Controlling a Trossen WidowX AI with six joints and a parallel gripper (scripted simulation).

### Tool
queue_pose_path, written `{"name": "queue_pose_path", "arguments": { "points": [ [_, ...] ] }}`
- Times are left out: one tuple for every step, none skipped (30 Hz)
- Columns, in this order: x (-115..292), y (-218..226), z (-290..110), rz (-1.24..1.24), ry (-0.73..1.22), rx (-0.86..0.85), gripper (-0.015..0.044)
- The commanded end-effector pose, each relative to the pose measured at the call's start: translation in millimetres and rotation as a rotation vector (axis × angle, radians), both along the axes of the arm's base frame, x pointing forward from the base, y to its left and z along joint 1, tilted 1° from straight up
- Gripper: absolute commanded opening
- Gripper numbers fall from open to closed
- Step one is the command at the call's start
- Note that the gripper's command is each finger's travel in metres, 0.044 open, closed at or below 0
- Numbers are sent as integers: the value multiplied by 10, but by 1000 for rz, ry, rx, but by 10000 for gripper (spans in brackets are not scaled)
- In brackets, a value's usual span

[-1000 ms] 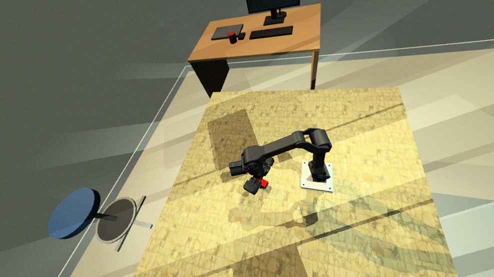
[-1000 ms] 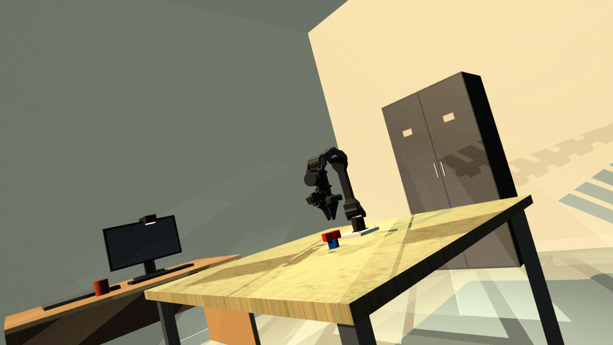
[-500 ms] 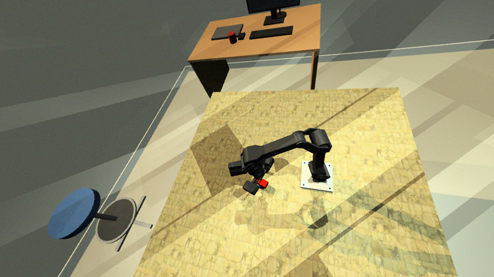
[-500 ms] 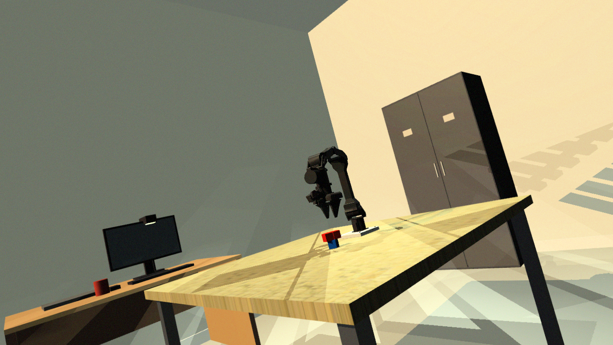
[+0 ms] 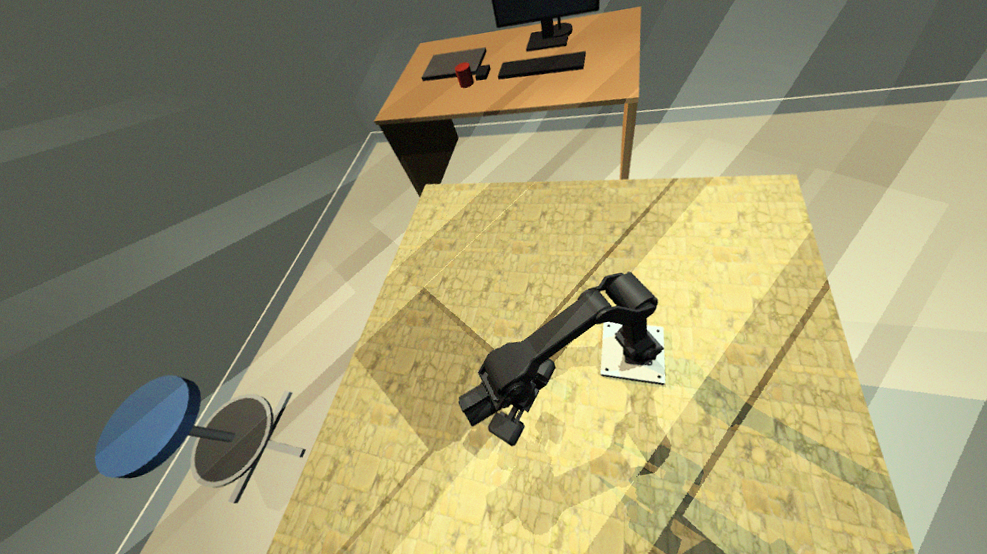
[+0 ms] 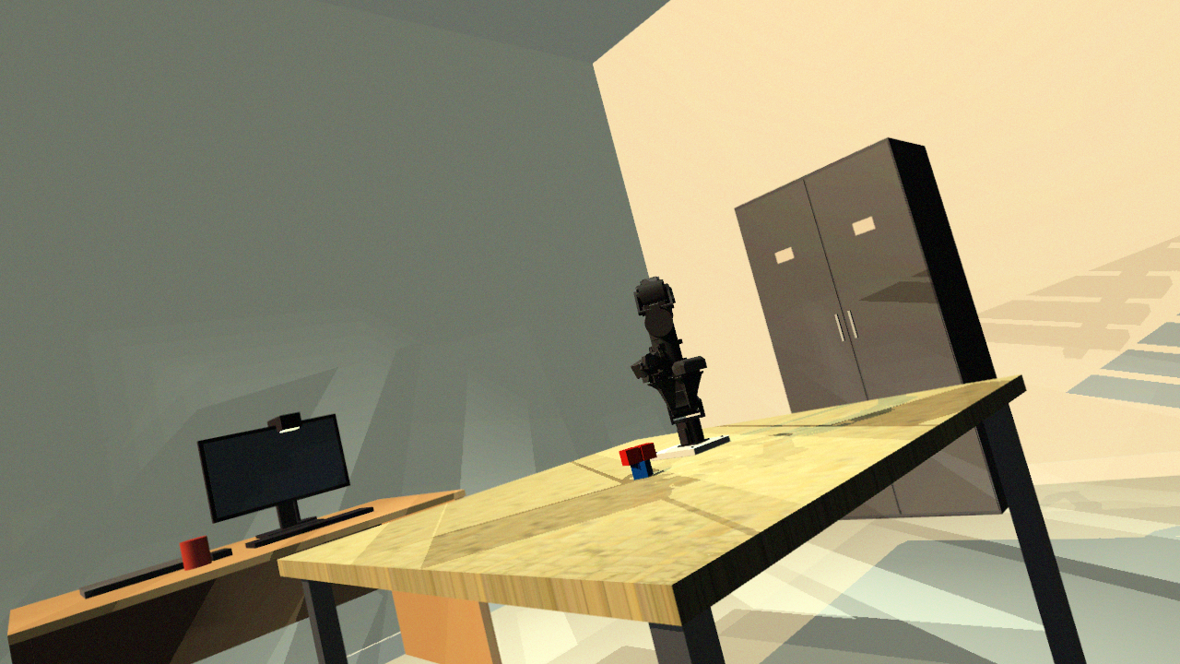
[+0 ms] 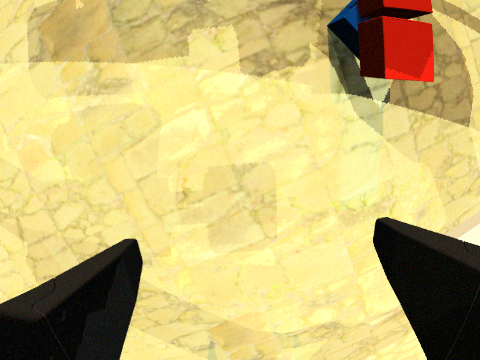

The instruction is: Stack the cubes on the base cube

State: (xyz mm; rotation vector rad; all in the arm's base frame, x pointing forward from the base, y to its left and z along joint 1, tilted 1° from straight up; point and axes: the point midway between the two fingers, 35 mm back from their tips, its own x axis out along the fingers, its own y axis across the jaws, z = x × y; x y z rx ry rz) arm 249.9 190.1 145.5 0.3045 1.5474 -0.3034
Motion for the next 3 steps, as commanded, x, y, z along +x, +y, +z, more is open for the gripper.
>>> {"name": "queue_pose_path", "arguments": {
  "points": [
    [4, 16, 16, -6, -1, 4, 400],
    [4, 16, 16, -6, -1, 4, 400],
    [4, 16, 16, -6, -1, 4, 400]
  ]
}}
